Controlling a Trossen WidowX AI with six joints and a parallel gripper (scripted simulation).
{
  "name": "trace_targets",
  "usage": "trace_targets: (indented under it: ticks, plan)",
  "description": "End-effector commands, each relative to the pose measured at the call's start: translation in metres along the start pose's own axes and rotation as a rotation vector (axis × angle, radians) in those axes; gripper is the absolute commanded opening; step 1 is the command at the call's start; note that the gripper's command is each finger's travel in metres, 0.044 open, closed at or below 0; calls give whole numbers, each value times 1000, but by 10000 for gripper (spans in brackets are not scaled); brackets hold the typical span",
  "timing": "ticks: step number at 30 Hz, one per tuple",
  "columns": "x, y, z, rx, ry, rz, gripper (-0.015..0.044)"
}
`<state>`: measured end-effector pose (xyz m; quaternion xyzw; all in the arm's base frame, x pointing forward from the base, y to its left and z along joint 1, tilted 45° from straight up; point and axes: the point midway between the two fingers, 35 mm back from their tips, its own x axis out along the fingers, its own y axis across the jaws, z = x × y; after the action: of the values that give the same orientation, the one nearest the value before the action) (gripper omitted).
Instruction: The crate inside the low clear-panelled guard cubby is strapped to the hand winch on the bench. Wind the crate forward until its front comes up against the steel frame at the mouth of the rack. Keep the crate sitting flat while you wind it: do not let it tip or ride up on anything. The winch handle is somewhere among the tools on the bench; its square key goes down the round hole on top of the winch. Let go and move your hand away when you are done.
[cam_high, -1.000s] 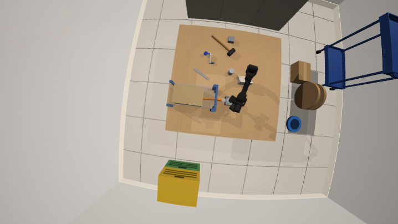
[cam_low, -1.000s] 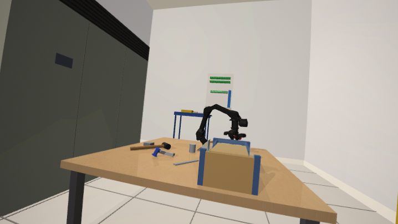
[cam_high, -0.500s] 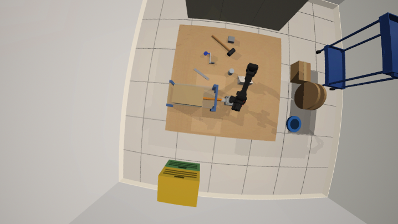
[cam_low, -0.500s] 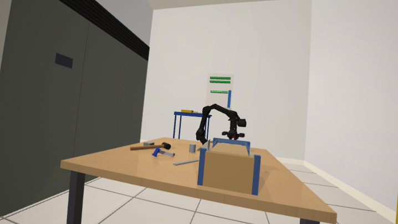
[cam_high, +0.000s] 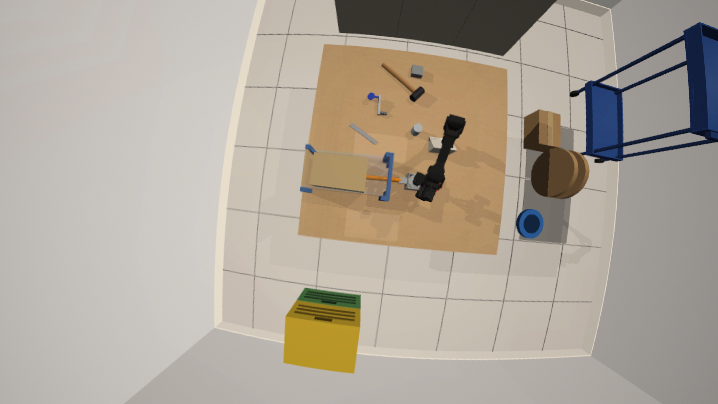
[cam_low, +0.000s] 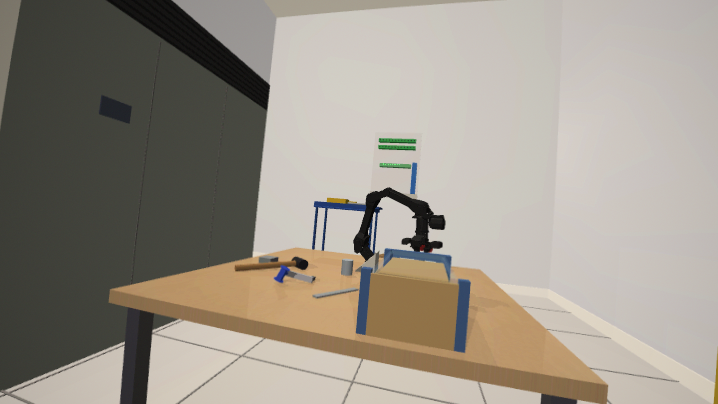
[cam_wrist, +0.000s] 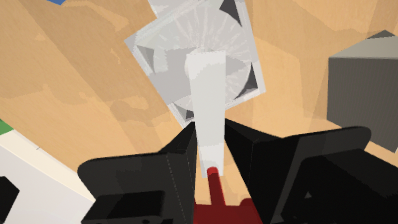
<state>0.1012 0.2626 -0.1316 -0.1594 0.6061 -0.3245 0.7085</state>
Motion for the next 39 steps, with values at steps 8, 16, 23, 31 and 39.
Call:
trace_targets:
  ticks: [8,16,23,31,39]
  plan:
    - [5,0,1,-5,0,0,0]
    - [7,-1,1,-21,0,-1,0]
    - [9,1,1,22,-1,2,0]
    - [10,2,1,44,-1,4,0]
    - [10,3,1,65,-2,5,0]
